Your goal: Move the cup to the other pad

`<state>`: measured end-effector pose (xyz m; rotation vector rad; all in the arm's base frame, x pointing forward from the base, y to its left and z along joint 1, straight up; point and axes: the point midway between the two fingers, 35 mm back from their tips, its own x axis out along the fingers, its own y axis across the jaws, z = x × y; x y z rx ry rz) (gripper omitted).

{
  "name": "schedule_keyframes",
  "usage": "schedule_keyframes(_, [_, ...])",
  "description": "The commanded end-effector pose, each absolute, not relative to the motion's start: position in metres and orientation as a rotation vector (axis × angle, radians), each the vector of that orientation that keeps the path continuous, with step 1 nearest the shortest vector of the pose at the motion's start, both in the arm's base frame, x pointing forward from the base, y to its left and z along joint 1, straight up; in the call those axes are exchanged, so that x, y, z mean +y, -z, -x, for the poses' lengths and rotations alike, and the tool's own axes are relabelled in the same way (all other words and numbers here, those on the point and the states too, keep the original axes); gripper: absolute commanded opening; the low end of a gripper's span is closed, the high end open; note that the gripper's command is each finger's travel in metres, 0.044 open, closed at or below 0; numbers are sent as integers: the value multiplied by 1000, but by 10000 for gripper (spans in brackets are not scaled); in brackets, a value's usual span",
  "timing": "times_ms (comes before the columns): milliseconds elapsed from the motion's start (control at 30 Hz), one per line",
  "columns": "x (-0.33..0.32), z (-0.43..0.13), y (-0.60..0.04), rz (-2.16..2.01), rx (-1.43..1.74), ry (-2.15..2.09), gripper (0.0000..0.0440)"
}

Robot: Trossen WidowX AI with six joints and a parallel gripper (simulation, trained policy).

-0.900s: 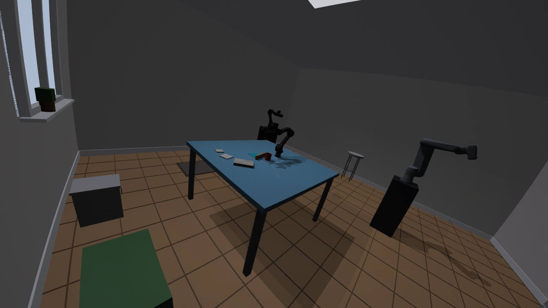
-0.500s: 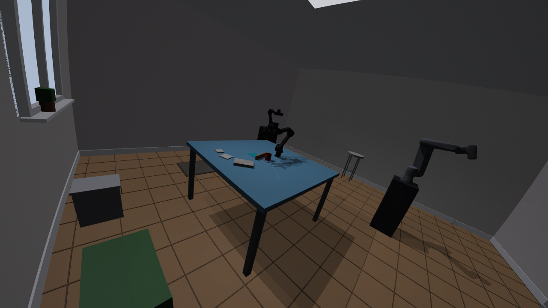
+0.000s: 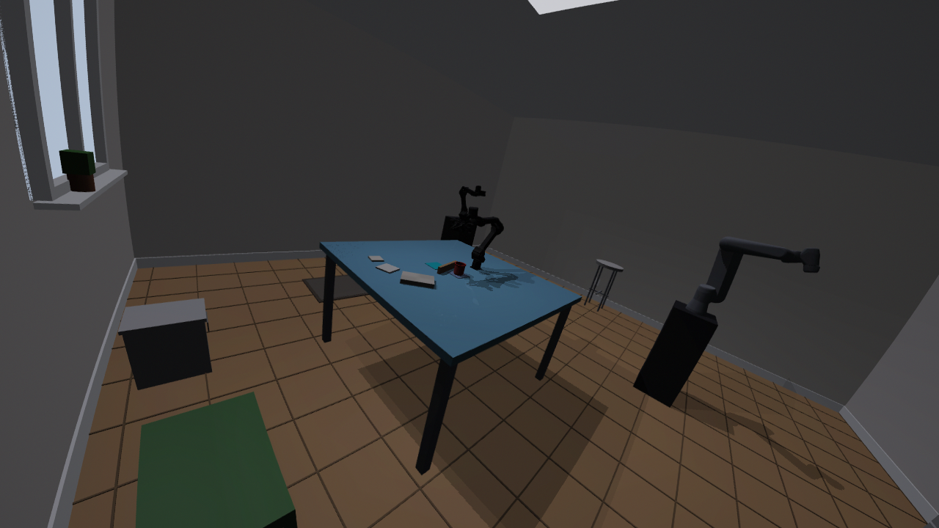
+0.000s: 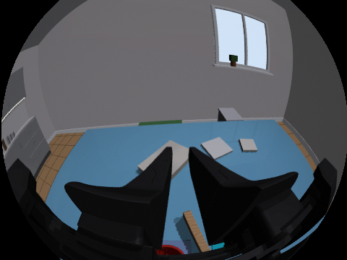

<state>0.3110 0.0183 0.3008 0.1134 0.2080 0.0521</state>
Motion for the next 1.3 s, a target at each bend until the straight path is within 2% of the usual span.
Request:
schedule_keyframes(0, [23,-311,-301,-155,257,-54,80])
schedule_keyframes(267, [31,-307,-299,-241,361,-58,98])
schedule_keyframes(1267, [62,-287,-282,-565,812,54,121])
